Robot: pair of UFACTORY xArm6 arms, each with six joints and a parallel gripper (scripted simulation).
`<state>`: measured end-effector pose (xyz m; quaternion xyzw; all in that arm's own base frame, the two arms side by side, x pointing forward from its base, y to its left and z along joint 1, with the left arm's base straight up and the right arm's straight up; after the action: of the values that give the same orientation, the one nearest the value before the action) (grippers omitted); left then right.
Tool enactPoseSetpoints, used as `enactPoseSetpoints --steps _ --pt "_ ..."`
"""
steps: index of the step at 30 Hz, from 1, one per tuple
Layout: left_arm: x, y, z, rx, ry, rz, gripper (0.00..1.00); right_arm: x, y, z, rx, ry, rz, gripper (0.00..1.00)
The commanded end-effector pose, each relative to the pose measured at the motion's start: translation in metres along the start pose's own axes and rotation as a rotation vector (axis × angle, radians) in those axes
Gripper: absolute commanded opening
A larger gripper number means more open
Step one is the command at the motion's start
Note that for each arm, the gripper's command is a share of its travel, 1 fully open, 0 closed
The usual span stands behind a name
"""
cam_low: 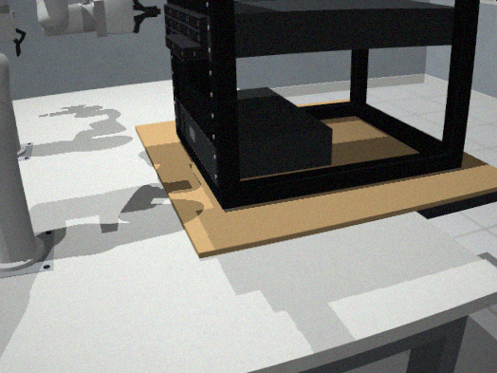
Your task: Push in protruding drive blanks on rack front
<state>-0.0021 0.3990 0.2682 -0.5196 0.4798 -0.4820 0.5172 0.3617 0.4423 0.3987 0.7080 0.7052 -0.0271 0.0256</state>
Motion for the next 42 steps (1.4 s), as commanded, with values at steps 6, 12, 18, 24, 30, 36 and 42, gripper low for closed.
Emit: enactPoseSetpoints --steps 6,12,18,24,30,36,42 --pt "-0.001 -0.002 0.0 0.0 0.0 0.005 1.0 0.0 0.008 -0.003 -0.002 0.005 0.0 0.0" --pt "-0.001 -0.002 0.0 0.0 0.0 0.005 1.0 0.0 0.009 -0.003 -0.002 0.005 0.0 0.0" --pt "-0.001 -0.002 0.0 0.0 0.0 0.005 1.0 0.0 0.009 -0.003 -0.002 0.005 0.0 0.0" --pt "-0.001 -0.002 0.0 0.0 0.0 0.005 1.0 0.0 0.015 -0.003 -0.002 0.005 0.0 0.0" --pt "-0.001 -0.002 0.0 0.0 0.0 0.005 1.0 0.0 0.019 -0.003 -0.002 0.005 0.0 0.0" --pt "-0.001 -0.002 0.0 0.0 0.0 0.005 1.0 0.0 0.019 -0.003 -0.002 0.005 0.0 0.0" --pt "-0.001 -0.002 0.0 0.0 0.0 0.005 1.0 0.0 0.019 -0.003 -0.002 0.005 0.0 0.0"
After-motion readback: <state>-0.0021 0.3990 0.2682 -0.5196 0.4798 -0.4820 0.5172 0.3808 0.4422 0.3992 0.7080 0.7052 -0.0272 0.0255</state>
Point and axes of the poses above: on each arm, the point where the finger pads meet when closed, its own y axis out along the fingers, its own z axis across the jaws, x = y × z, the point moved 2 cm from there along -y, back along the fingers, and after that the axes turned 4 degrees about -y, right-handed, at the moved point
